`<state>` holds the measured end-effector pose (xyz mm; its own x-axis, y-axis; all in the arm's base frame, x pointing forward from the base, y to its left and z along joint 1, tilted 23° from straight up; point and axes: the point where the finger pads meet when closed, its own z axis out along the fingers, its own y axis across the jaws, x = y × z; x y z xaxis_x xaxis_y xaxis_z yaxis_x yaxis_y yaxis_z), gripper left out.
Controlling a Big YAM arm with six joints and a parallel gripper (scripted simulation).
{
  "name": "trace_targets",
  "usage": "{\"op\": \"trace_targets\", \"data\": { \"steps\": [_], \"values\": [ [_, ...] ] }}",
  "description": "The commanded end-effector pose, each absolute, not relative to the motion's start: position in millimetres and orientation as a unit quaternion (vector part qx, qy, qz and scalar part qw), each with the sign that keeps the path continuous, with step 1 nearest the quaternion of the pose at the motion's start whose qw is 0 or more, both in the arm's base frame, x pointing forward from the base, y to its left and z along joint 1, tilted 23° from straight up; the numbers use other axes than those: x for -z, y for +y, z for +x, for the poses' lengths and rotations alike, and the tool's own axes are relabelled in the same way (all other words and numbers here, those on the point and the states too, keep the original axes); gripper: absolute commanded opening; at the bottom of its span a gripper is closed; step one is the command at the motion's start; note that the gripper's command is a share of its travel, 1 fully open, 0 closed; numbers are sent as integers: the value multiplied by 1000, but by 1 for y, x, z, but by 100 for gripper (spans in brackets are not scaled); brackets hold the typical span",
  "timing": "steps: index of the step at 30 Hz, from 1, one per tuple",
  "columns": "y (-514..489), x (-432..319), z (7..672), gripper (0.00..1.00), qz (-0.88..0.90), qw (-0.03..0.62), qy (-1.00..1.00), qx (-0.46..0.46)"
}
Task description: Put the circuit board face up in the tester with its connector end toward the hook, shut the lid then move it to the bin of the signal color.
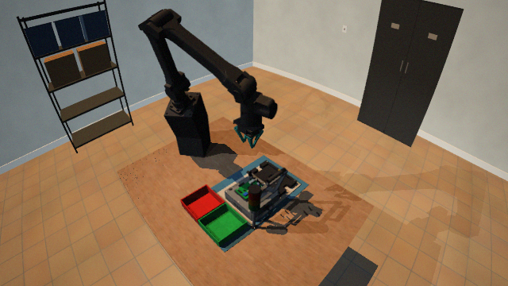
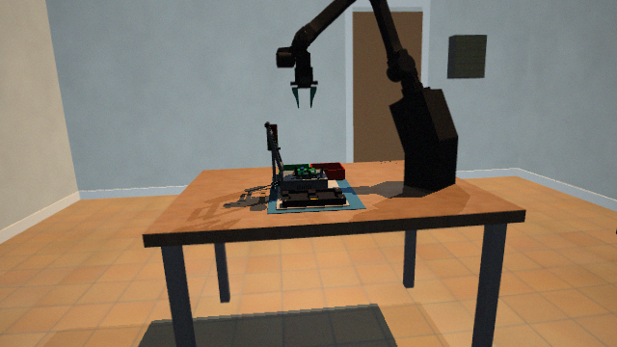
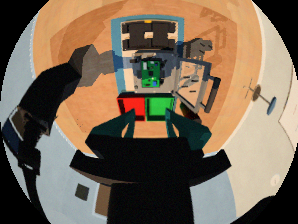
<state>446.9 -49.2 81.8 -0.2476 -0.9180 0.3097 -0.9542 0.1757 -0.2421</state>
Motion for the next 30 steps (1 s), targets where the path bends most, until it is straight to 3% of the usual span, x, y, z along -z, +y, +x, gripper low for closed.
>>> {"op": "trace_targets", "data": {
  "steps": [1,18,30],
  "values": [
    [-38,-98,465,48,612,24,-762,-209],
    [-38,-98,465,48,612,24,-762,-210],
    [-58,-107,502,48,609,34,-765,-204]
  ]
}}
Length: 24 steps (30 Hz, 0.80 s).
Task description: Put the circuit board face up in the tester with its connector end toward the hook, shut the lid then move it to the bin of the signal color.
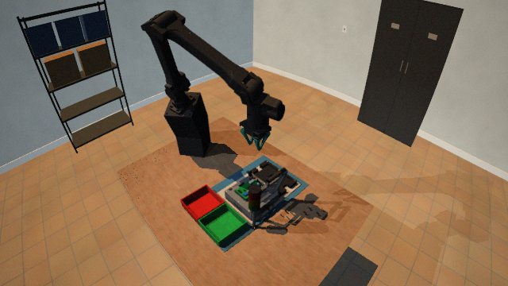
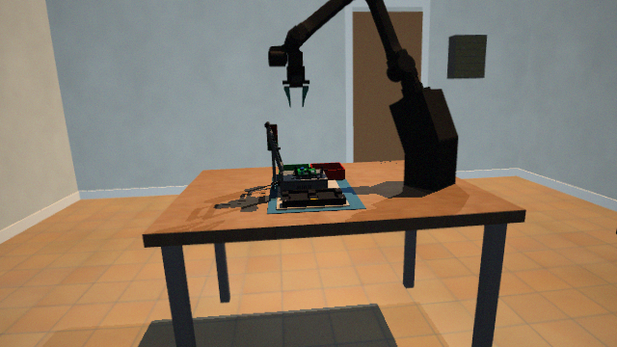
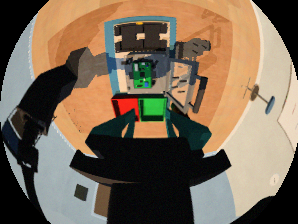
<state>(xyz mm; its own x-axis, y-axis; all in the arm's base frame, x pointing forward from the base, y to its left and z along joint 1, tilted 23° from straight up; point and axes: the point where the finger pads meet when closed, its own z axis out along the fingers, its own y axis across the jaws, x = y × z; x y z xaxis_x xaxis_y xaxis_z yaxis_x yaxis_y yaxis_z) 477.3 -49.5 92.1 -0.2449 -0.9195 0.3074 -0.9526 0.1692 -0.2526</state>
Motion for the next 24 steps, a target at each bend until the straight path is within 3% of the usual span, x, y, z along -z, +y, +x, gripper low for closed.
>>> {"op": "trace_targets", "data": {
  "steps": [1,13,24],
  "values": [
    [-60,-109,510,48,609,34,-765,-204],
    [-76,-133,595,48,609,33,-765,-206],
    [-78,-130,593,48,609,39,-766,-200]
  ]
}}
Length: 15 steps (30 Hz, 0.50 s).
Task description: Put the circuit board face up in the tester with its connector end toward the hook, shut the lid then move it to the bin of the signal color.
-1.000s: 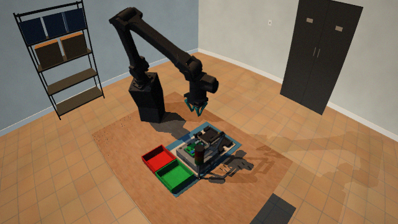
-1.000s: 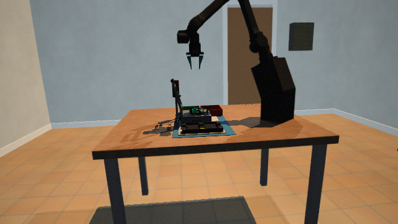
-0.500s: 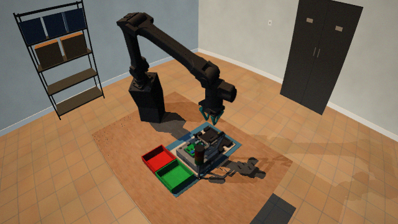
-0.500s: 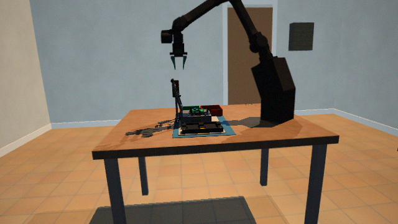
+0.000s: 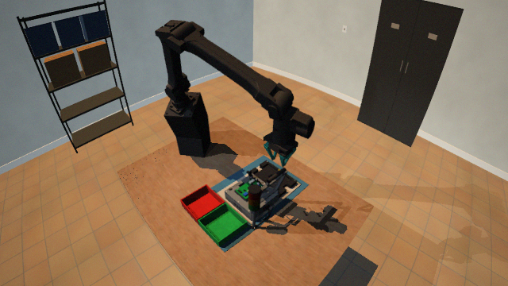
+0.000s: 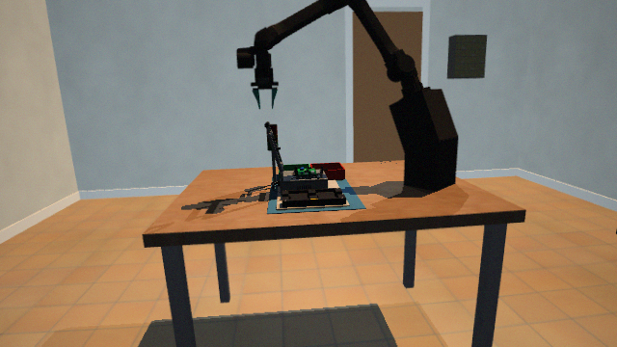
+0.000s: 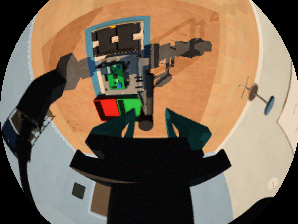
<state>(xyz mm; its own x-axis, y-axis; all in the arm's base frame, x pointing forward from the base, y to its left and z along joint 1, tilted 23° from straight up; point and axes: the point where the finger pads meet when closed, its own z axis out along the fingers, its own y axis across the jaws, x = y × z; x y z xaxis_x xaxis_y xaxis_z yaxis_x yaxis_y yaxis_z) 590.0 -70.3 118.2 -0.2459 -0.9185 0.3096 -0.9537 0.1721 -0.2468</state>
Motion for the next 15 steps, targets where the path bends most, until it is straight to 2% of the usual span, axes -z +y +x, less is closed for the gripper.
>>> {"op": "trace_targets", "data": {
  "steps": [1,15],
  "values": [
    [-78,-129,595,48,609,37,-766,-202],
    [-84,-99,595,48,612,43,-765,-197]
  ]
}}
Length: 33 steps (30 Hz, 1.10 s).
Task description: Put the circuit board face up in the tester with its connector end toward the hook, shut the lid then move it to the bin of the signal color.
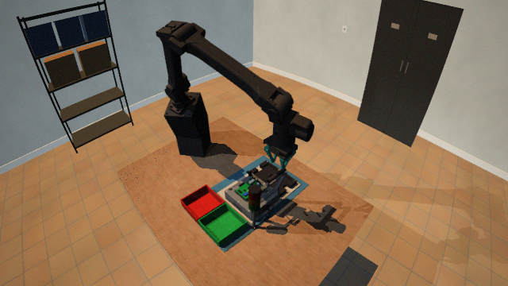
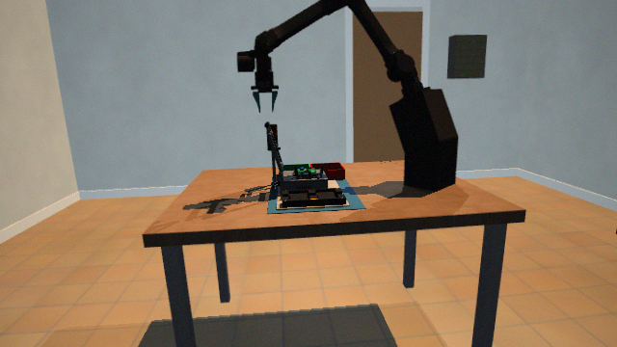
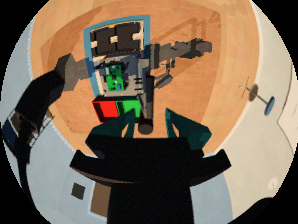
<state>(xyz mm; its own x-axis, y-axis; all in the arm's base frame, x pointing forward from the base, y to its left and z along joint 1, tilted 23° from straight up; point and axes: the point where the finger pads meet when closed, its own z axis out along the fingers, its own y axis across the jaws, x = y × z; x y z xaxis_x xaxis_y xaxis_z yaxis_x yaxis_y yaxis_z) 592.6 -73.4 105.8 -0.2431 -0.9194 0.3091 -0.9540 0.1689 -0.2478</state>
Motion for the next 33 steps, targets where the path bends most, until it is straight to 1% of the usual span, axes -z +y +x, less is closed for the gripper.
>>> {"op": "trace_targets", "data": {
  "steps": [1,3,6,11,33],
  "values": [
    [-85,-98,596,48,612,43,-765,-197],
    [-86,-103,604,48,610,35,-765,-204],
    [-88,-93,599,48,611,41,-765,-199],
    [-88,-111,602,48,606,30,-767,-208],
    [-89,-107,602,48,607,32,-767,-207]
  ]
}}
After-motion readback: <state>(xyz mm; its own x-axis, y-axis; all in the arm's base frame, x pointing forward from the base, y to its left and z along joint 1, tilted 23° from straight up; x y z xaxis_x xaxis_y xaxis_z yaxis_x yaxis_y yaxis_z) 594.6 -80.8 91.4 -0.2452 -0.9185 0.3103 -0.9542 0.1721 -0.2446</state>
